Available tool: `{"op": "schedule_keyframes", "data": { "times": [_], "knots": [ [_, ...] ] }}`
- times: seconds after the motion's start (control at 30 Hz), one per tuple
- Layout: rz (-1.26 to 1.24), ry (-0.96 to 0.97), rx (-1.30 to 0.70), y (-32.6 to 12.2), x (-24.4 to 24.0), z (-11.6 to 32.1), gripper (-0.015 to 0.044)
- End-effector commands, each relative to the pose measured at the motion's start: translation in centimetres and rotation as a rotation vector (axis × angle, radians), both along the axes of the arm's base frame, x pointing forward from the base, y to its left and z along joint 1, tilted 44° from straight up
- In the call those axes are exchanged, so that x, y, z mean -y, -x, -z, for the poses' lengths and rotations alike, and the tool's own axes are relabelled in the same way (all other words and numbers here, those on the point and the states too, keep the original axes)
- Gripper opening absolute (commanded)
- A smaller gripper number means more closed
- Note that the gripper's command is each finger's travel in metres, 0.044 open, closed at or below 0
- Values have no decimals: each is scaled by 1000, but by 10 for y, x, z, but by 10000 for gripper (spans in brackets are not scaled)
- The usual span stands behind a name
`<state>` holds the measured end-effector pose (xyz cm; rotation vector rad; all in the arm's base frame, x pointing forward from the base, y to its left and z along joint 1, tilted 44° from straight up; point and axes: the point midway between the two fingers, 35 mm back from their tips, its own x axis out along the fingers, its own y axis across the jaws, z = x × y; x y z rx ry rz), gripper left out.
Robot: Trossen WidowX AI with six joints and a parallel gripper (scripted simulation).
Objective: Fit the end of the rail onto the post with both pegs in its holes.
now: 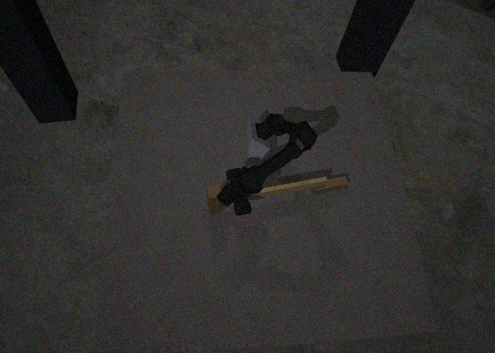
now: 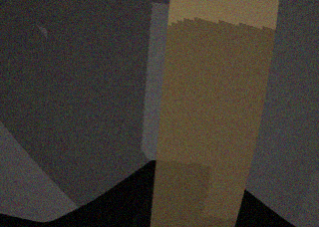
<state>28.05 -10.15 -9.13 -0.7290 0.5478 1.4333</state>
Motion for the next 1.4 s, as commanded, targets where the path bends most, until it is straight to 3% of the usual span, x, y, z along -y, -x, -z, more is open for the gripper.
{"op": "schedule_keyframes", "data": {
  "times": [0.0,1.2,1.37],
  "knots": [
    [8,7,8,-1,6,0,0],
    [8,8,8,-2,11,5,0],
    [0,0,0,-1,5,5,131]
  ]
}}
